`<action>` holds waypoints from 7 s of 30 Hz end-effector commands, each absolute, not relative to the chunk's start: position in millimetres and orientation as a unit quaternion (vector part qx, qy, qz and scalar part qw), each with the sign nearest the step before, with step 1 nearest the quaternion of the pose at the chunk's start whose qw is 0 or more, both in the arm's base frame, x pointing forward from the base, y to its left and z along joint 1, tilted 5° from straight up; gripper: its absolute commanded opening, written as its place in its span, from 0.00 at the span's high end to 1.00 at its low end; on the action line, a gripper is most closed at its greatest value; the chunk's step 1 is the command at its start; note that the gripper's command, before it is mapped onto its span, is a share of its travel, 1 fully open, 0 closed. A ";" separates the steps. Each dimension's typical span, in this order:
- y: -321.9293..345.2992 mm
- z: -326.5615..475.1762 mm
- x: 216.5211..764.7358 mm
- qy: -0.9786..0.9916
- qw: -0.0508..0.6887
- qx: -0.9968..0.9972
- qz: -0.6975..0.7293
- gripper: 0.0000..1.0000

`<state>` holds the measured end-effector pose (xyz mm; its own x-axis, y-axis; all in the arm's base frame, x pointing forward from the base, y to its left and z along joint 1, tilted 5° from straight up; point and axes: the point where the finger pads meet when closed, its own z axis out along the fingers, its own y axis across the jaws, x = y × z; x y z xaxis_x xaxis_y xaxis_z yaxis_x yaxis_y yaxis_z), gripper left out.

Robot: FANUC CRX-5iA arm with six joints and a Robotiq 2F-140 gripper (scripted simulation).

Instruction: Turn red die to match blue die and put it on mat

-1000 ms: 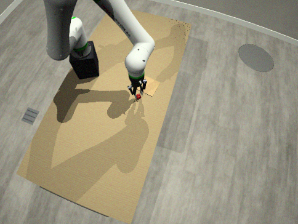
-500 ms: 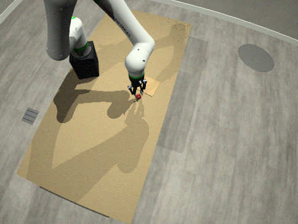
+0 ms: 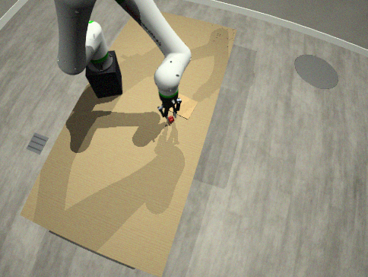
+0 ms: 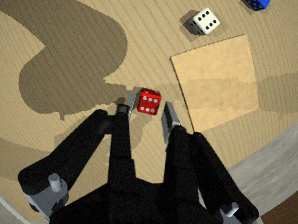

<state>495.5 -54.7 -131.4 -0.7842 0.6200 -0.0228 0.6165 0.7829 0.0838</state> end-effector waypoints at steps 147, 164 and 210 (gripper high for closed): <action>44.8 -55.3 512.8 0.999 0.035 0.005 0.026 0.84; 65.8 -53.2 514.4 0.997 0.037 -0.059 0.023 0.84; 70.0 -148.8 522.2 0.997 0.037 -0.060 0.024 0.84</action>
<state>522.0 70.0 -148.9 -0.9902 -0.1173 -0.0754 -0.1208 0.9918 0.0428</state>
